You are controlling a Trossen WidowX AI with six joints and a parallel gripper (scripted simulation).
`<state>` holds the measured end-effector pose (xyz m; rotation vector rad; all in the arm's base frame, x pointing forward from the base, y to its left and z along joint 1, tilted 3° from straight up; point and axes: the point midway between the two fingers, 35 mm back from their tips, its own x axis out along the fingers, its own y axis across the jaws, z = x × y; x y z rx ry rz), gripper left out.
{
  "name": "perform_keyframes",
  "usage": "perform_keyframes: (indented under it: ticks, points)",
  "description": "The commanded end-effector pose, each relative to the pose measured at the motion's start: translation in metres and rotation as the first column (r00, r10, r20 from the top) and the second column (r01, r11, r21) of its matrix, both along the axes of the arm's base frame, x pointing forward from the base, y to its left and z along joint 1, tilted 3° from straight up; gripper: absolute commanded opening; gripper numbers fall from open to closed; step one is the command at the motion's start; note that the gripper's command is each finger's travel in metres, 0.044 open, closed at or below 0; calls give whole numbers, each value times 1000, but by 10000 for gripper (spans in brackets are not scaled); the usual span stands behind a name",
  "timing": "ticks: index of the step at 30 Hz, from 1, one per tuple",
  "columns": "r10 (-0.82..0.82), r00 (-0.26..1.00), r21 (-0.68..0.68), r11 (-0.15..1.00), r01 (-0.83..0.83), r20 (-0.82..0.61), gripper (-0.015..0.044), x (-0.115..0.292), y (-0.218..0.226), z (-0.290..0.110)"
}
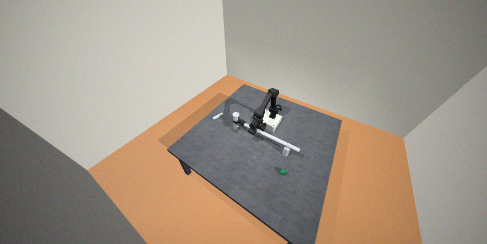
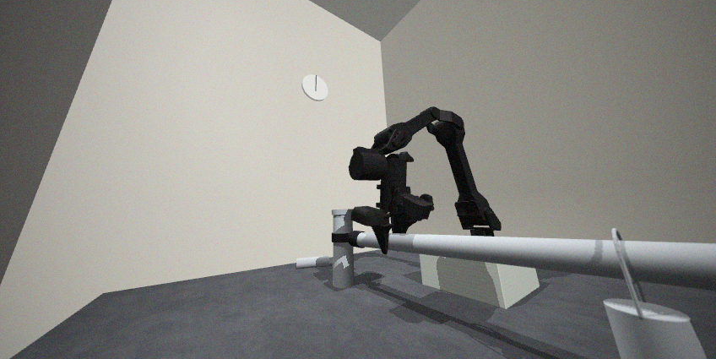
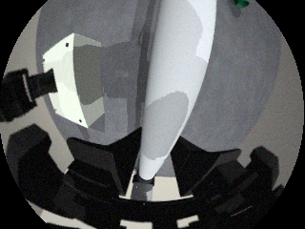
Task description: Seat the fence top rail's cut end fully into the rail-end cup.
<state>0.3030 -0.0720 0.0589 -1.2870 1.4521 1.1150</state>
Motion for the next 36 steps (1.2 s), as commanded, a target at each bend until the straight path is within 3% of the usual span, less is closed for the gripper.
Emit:
perform_keyframes:
  ticks: [1,36]
  points:
    - [-1,1000,-13,1000,1,7,0,2,-7,3]
    - [2,1000,0,1000,-2,-3,0,0,-13,1]
